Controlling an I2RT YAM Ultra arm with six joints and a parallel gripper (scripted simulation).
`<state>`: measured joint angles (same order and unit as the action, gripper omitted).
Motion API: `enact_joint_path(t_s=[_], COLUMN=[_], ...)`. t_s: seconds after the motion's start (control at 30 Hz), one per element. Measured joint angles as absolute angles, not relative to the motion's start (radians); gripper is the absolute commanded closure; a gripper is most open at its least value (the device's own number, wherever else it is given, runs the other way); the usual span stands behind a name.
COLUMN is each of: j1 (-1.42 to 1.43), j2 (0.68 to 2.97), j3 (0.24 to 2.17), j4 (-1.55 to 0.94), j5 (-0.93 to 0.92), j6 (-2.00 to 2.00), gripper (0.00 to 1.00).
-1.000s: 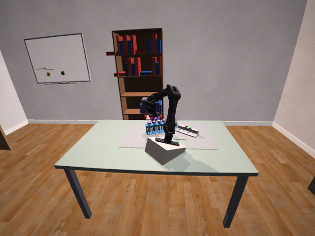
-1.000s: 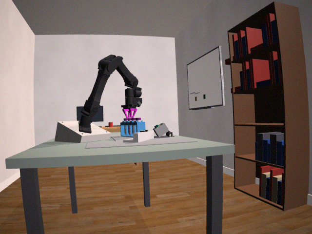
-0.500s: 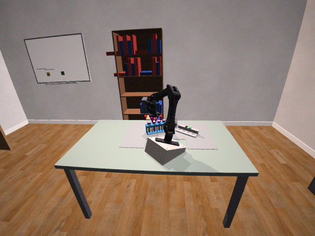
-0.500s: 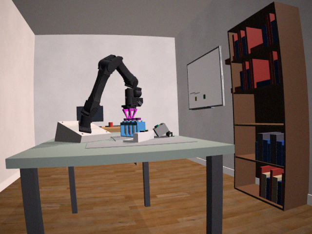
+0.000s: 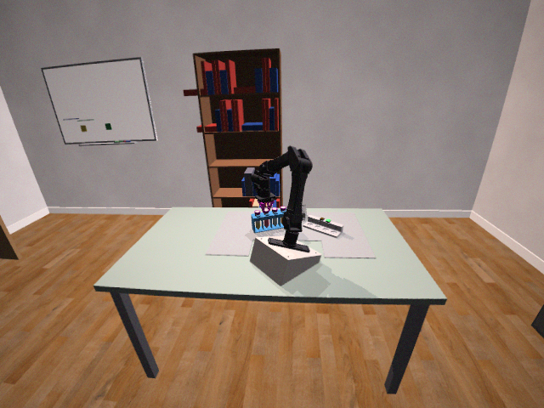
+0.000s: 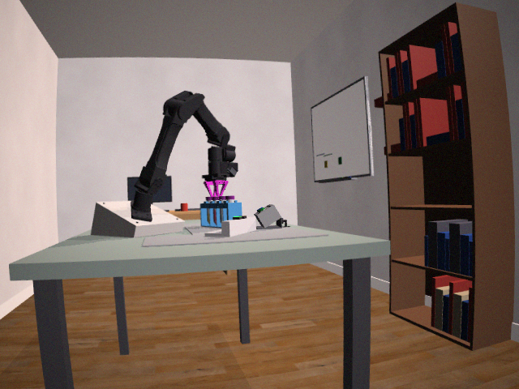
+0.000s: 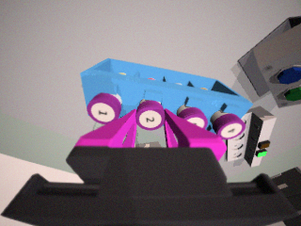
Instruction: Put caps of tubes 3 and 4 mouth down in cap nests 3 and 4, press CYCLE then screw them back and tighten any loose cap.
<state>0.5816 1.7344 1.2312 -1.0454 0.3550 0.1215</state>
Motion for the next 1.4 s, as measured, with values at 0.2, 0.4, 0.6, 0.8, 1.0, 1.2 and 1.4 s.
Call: enact_joint_path(t_s=[0.2,0.4,0.6,0.8,1.0,1.2,1.4], j1=[0.582,0.582,0.581,0.581,0.581,0.588,0.603], j2=[1.734,1.734,1.734,1.734,1.734,1.734,1.726], j3=[1.231,1.231,1.231,1.231,1.232,1.262,1.304], j4=[-1.045,-1.045,-1.042,-1.041,-1.042,-1.089,-1.136], j5=[0.355,0.355,0.353,0.353,0.353,0.353,0.353], j6=[0.121,0.121,0.187,0.226,0.236,0.252,0.267], gripper=[1.00,1.00,0.51,0.51,0.51,0.51,0.51])
